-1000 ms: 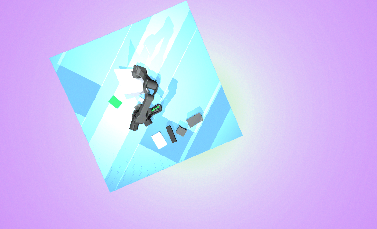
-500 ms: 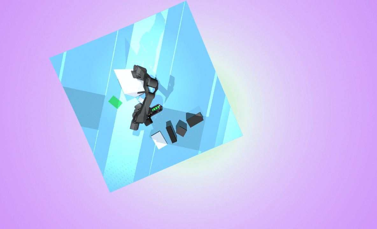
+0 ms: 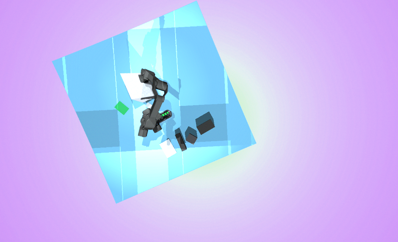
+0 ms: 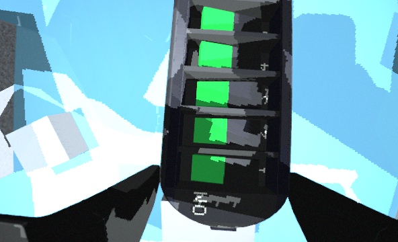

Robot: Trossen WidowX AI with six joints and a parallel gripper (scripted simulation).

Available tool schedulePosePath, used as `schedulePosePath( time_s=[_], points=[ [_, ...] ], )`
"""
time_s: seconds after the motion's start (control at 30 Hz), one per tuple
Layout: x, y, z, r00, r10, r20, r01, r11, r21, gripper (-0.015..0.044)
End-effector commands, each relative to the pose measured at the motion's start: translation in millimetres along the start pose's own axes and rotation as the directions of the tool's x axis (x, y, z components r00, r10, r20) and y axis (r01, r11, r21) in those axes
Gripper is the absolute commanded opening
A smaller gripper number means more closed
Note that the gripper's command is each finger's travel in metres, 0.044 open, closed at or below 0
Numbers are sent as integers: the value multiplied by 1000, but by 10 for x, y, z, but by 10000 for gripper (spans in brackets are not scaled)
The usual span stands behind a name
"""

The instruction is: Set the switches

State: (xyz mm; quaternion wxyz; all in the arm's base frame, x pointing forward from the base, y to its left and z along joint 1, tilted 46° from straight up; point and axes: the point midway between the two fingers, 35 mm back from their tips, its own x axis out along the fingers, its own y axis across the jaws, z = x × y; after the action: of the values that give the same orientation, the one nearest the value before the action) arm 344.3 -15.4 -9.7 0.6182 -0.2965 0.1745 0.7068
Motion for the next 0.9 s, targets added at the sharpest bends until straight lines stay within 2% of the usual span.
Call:
schedulePosePath(
  time_s=[0.0, 0.87],
  points=[
    [-39, -1, 38, 1000, -1, -9, 1, 1000, 4, 336],
    [-182, -2, 198, 998, 0, -62, 0, 1000, 4, 336]
  ],
)
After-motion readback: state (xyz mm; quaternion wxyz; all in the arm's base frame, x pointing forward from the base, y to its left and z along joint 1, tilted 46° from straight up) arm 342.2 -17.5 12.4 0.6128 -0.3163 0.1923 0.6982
